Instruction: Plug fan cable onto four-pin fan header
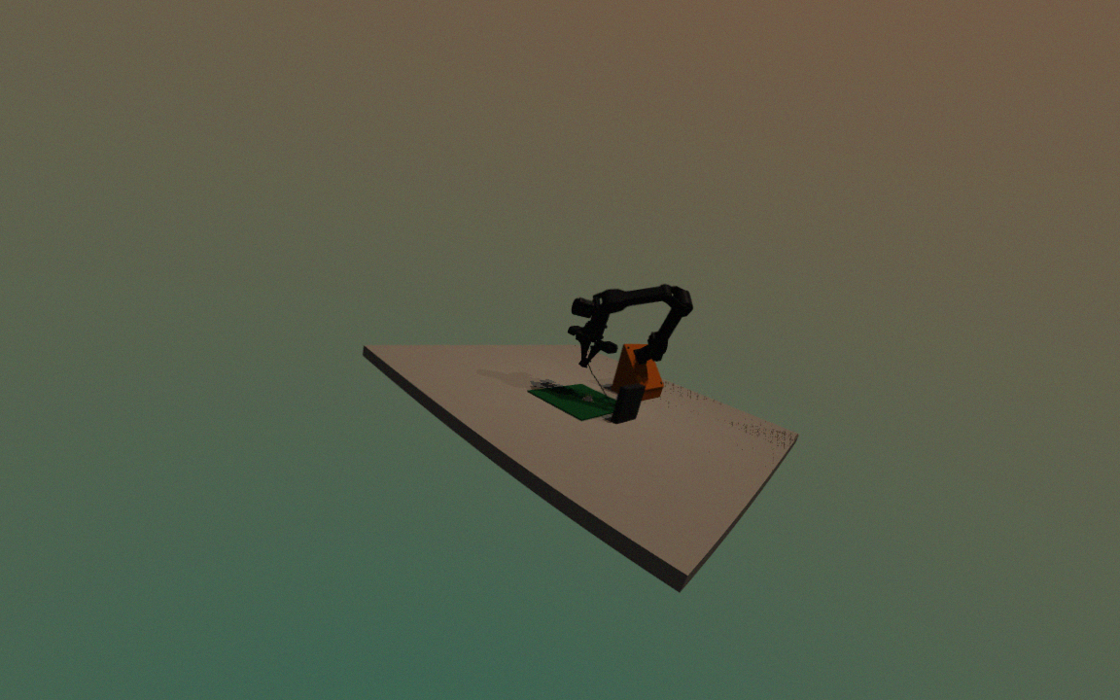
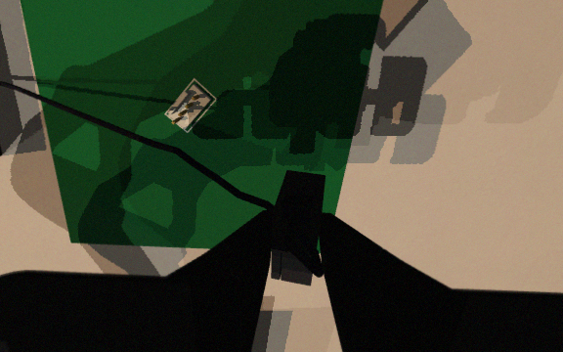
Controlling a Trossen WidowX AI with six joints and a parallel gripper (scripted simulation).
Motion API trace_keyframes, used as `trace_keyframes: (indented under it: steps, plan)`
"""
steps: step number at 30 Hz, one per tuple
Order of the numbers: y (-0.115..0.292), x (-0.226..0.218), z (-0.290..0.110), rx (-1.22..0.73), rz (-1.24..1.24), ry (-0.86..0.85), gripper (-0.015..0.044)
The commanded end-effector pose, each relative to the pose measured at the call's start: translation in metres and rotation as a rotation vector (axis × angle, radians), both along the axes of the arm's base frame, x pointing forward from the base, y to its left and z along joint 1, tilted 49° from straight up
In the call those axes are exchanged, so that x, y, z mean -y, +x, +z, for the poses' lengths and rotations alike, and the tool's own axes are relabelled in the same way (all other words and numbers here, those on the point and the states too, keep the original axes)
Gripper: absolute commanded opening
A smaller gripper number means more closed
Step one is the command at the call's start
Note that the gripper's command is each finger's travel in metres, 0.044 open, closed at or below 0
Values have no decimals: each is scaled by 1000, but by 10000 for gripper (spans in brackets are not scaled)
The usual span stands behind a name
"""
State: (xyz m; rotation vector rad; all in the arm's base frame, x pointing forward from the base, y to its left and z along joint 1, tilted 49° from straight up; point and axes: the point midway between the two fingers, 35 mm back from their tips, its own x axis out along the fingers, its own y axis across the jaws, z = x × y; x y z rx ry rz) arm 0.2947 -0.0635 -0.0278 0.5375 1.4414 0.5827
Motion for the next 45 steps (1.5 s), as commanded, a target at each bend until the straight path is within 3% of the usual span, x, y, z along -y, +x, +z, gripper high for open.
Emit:
trace_keyframes:
  steps: [1, 27, 45]
  plan:
    - [-5, 0, -3, -99, -107, 27, 0]
    - [-22, 4, -9, -705, -758, 160, 0]
    - [-29, -5, -21, -724, -777, 35, 0]
